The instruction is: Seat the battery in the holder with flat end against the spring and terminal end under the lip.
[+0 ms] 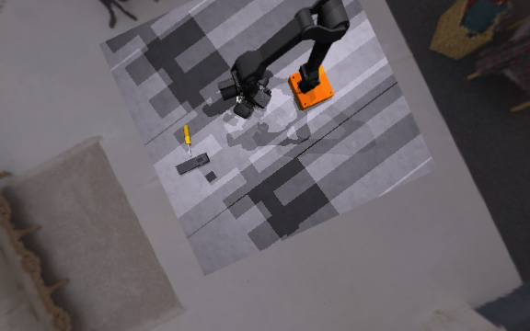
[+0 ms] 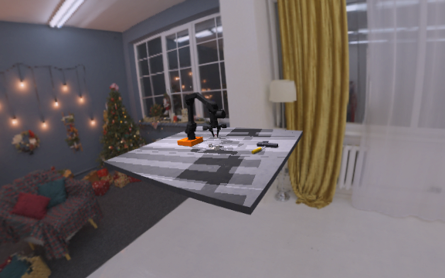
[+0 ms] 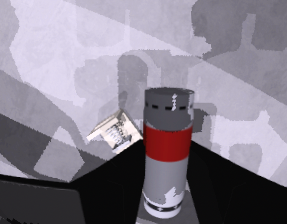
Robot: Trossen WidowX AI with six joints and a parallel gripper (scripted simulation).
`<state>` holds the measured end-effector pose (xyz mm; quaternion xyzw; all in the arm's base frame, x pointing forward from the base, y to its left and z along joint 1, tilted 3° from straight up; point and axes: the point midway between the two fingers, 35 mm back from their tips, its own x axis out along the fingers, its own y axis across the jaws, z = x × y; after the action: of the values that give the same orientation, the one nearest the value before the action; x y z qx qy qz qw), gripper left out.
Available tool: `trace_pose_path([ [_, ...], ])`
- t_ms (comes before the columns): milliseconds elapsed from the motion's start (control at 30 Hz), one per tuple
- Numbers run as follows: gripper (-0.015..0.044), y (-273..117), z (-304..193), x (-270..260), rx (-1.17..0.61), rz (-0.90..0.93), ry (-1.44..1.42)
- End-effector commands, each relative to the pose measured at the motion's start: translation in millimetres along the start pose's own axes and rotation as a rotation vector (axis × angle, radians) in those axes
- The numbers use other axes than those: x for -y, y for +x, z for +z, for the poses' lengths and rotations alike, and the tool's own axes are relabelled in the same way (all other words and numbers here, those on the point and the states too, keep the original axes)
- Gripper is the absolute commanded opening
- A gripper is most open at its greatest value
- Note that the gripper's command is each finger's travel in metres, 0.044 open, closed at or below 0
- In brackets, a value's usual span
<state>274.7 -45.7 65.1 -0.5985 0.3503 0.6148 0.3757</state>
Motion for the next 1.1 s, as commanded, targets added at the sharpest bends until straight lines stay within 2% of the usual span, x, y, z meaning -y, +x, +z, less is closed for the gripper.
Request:
trace_pose_path([
  [0, 0.008, -0.2, -11.6, -4.2, 0.0, 0.007, -0.131],
  [467, 0.008, -3.0, -52.0, -21.6, 0.006, 0.002, -0.608],
  [667, 0.008, -1.7, -52.2, -21.7, 0.0, -0.004, -0.618],
  [1067, 0.008, 21.8, -56.5, -19.2, -0.135, -0.047, -0.613],
])
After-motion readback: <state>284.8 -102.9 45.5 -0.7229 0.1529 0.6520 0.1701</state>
